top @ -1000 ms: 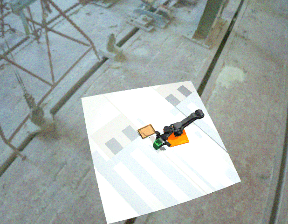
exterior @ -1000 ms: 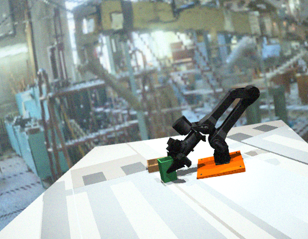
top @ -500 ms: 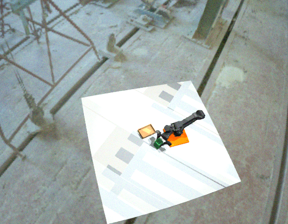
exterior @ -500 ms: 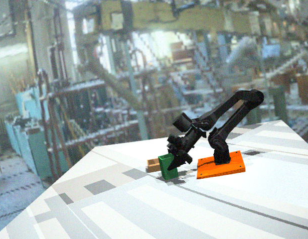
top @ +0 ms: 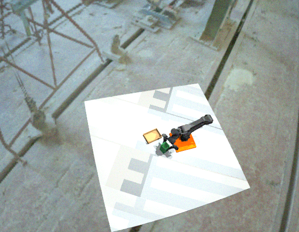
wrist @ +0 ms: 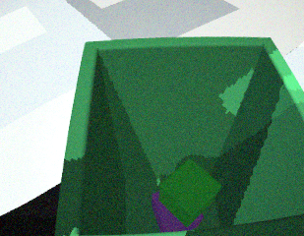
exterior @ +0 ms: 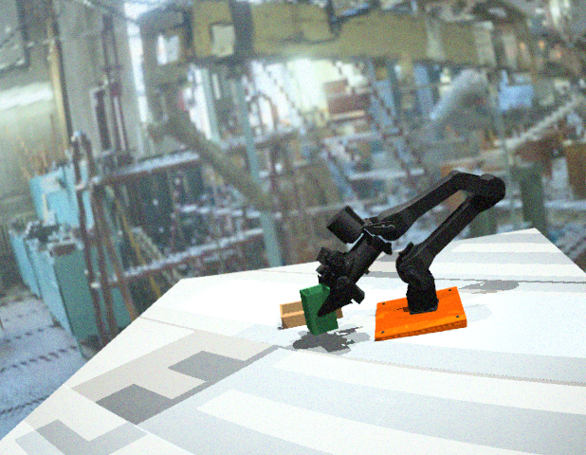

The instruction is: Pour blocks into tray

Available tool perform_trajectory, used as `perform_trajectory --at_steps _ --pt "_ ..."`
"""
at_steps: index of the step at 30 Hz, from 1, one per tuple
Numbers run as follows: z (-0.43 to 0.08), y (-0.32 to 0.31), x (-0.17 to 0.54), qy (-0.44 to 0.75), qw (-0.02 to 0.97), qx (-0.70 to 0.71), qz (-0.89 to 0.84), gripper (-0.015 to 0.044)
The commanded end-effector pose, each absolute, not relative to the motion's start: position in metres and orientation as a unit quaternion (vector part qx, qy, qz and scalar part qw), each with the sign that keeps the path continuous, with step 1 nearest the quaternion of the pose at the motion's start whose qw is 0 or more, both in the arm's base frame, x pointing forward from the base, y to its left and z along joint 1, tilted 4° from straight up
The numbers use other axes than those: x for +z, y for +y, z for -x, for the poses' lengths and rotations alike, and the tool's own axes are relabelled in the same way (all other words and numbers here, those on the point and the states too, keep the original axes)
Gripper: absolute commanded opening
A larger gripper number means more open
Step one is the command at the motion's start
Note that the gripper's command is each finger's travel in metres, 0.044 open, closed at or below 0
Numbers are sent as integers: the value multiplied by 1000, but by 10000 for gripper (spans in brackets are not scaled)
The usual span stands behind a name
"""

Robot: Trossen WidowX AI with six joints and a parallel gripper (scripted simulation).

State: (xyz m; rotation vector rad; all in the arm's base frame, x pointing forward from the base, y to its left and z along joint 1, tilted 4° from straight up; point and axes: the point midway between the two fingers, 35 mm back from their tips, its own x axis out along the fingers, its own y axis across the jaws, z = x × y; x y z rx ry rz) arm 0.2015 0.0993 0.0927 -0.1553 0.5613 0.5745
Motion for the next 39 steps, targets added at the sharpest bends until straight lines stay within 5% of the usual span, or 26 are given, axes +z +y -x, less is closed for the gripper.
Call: perform_trajectory --at_steps 1,14,39 --pt "-204 100 105 263 920 281 77 0" --pt "-208 99 118 264 922 275 74 0" --pt "-288 -4 133 281 959 28 -12 0"
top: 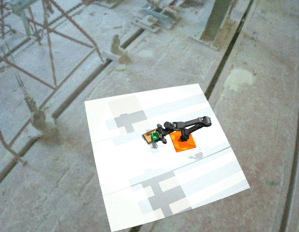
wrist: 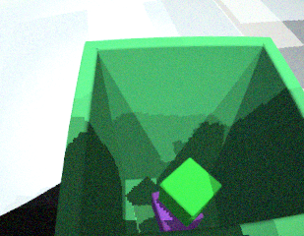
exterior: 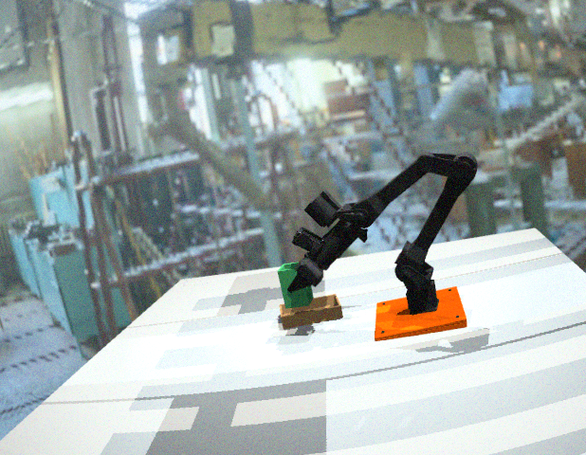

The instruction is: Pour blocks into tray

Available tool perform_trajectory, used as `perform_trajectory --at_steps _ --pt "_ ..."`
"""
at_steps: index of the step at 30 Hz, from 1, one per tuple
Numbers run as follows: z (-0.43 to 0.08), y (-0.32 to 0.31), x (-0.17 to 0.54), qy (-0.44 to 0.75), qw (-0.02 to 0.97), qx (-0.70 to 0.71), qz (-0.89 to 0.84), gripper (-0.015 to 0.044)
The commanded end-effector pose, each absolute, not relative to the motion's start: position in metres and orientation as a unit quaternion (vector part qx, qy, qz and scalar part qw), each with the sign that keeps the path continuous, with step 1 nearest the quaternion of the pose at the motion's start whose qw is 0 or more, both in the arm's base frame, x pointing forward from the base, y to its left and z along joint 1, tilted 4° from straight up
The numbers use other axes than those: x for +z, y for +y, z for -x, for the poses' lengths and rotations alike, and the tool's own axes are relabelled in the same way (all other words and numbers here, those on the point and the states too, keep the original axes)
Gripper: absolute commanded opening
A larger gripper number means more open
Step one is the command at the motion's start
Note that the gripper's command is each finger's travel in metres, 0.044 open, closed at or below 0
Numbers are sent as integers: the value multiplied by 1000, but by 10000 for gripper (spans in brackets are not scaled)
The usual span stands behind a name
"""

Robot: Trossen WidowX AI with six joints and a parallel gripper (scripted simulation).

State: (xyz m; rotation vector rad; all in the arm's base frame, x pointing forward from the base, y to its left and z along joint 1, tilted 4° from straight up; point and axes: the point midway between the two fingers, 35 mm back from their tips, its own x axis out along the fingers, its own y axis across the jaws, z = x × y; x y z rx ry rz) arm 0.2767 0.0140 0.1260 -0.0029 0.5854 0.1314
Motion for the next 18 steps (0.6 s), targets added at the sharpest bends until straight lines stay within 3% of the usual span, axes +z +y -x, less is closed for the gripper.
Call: perform_trajectory --at_steps 1,10,18 --pt "-291 -9 133 281 959 18 -15 0" --pt "-308 -54 133 279 957 -66 -45 0" --pt "-309 -55 132 277 955 -75 -72 0"
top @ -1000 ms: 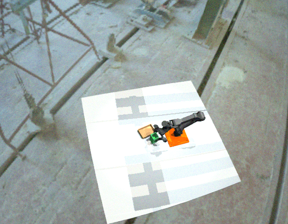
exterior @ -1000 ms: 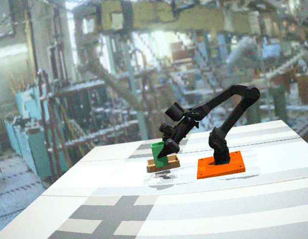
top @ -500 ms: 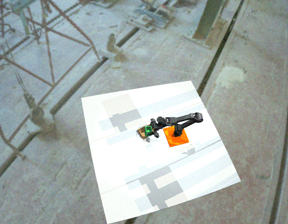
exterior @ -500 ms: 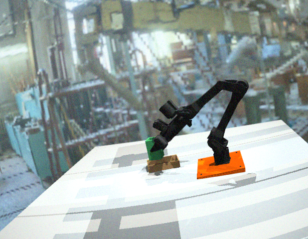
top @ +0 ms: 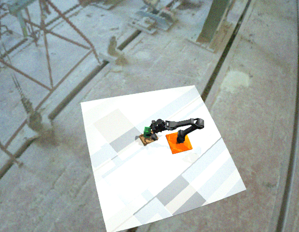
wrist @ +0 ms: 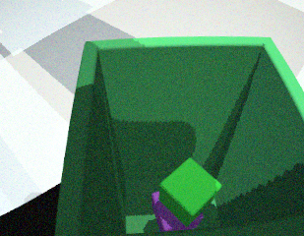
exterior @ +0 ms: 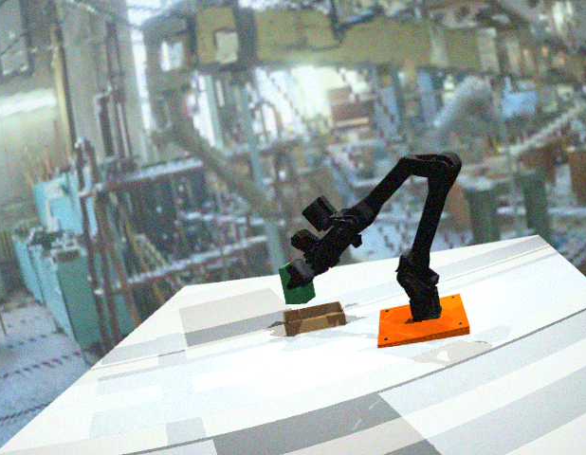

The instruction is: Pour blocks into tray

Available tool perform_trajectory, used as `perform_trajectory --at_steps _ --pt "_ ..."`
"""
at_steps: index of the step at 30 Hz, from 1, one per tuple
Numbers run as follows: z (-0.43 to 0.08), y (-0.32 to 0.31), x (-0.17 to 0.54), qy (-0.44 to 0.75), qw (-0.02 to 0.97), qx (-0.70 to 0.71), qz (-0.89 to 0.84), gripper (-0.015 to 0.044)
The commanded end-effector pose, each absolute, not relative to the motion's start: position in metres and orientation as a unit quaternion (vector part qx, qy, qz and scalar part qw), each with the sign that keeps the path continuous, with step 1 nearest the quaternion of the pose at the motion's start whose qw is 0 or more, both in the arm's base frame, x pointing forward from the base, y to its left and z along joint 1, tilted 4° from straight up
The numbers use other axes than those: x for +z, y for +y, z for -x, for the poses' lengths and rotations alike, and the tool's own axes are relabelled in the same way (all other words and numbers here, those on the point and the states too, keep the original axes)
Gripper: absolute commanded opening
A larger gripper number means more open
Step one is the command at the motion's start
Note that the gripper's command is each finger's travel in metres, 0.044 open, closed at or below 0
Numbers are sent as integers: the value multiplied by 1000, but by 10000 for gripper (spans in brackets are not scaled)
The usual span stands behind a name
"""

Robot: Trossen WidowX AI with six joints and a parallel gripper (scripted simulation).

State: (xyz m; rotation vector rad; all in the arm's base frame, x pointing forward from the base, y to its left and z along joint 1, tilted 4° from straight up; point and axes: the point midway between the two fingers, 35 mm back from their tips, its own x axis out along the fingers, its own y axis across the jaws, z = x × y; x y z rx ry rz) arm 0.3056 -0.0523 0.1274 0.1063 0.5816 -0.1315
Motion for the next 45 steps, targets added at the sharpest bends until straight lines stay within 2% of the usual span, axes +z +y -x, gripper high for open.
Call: perform_trajectory --at_steps 1,23,45 --pt "-309 -55 132 277 954 -78 -82 0" --pt "-313 -55 130 250 907 -142 -307 0" --pt "-316 -55 128 209 808 -197 -514 0"
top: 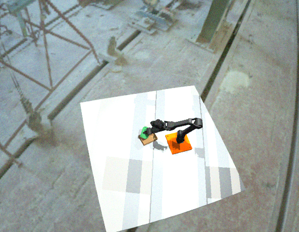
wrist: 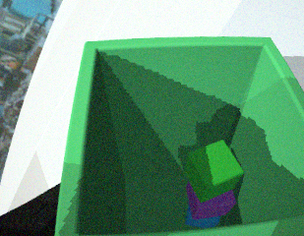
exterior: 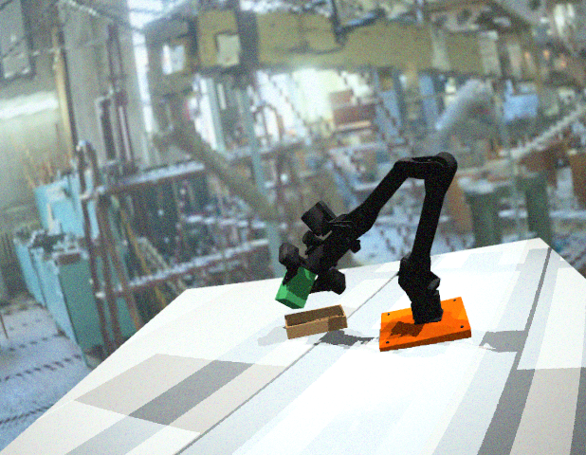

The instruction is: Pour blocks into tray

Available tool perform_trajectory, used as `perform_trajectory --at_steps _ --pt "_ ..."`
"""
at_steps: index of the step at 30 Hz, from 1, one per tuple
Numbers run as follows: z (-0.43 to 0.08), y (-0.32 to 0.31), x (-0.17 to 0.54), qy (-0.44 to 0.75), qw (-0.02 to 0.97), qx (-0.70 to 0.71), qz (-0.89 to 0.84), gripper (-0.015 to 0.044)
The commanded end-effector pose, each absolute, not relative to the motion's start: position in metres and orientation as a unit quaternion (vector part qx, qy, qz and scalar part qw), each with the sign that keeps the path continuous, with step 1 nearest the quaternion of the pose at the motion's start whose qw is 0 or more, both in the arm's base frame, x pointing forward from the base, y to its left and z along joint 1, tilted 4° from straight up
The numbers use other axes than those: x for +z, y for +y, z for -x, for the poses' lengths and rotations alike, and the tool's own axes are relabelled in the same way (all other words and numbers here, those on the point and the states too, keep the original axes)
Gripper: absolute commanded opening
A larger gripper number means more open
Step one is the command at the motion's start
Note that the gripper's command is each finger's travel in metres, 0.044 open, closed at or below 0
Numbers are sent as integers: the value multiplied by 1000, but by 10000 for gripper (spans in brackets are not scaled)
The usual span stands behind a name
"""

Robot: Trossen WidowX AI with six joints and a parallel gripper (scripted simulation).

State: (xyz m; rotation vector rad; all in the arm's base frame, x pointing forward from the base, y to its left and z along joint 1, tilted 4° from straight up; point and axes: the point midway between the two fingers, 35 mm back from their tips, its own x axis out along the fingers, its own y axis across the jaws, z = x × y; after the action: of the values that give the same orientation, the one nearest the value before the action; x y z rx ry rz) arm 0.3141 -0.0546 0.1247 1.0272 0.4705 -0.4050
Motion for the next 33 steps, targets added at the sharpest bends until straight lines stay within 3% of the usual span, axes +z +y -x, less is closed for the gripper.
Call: perform_trajectory --at_steps 1,33 --pt "-317 -55 128 207 803 -200 -523 0" --pt "-322 -55 124 126 575 -258 -766 0"
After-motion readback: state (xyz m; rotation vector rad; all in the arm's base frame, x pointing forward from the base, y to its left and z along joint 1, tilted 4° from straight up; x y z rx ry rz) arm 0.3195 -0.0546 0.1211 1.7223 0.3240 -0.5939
